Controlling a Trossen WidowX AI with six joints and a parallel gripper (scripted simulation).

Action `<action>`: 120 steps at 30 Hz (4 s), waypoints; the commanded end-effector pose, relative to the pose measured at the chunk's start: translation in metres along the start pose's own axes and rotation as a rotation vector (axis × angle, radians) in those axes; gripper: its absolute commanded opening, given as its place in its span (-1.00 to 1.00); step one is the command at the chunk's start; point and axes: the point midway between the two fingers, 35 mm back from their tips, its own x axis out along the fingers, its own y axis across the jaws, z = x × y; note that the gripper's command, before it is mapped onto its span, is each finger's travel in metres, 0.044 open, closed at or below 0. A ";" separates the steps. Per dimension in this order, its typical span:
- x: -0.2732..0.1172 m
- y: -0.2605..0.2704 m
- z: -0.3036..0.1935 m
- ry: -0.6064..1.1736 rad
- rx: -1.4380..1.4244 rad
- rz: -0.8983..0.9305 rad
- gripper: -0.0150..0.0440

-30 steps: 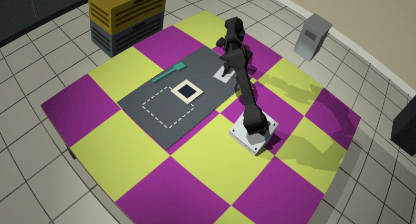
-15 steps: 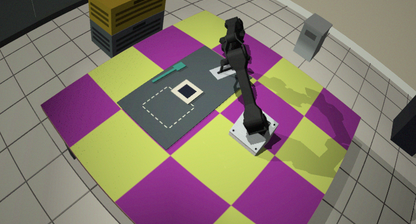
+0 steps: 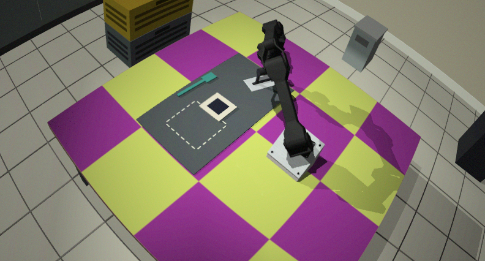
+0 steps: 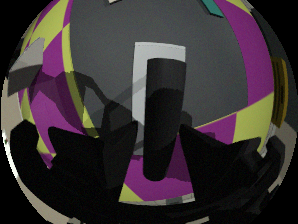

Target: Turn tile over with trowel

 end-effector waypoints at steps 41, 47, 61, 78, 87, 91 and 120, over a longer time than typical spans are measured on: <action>-0.052 -0.006 -0.006 0.028 0.113 -0.100 0.53; -0.050 -0.010 -0.010 0.027 0.230 -0.137 0.53; -0.045 -0.016 -0.016 0.010 0.457 -0.208 0.53; -0.040 -0.022 -0.023 -0.047 0.781 -0.310 0.53; -0.038 -0.023 -0.029 -0.124 1.048 -0.390 0.53; -0.037 -0.023 -0.031 -0.165 1.162 -0.420 0.53; -0.032 -0.006 -0.026 -0.640 1.999 -0.504 0.53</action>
